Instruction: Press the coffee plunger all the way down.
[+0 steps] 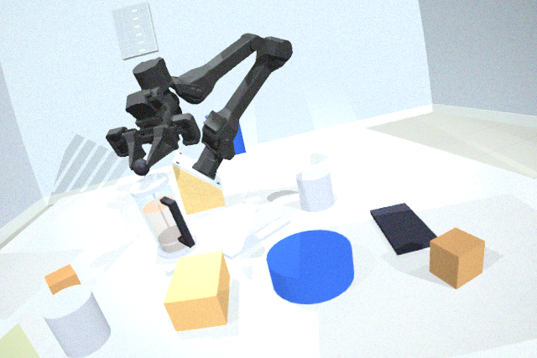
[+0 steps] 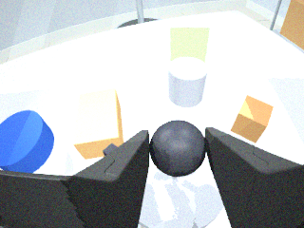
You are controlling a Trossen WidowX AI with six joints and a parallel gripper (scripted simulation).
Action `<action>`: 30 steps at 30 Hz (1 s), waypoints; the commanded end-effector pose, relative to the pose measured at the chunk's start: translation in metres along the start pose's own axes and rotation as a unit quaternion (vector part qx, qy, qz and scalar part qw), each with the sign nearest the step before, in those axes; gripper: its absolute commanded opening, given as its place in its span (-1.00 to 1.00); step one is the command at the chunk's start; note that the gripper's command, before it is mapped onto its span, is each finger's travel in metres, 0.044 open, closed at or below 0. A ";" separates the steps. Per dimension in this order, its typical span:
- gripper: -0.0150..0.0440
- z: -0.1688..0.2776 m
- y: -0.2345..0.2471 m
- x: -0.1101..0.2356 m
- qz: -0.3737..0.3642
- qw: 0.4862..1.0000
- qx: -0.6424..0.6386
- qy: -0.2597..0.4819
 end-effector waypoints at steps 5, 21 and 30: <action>-0.05 0.000 0.000 0.000 0.000 1.000 0.000 0.000; 1.00 0.000 0.000 0.000 0.000 1.000 0.000 0.000; 1.00 -0.037 -0.009 0.039 -0.002 1.000 -0.003 0.009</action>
Point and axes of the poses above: the point midway between the two fingers, 35 mm back from their tips, its own x axis back along the fingers, its own y axis across the jaws, z = x × y, the point moved 3 cm from there along x, back along the fingers, and after that the axes turned 13 degrees about x, right-handed, at the moved point
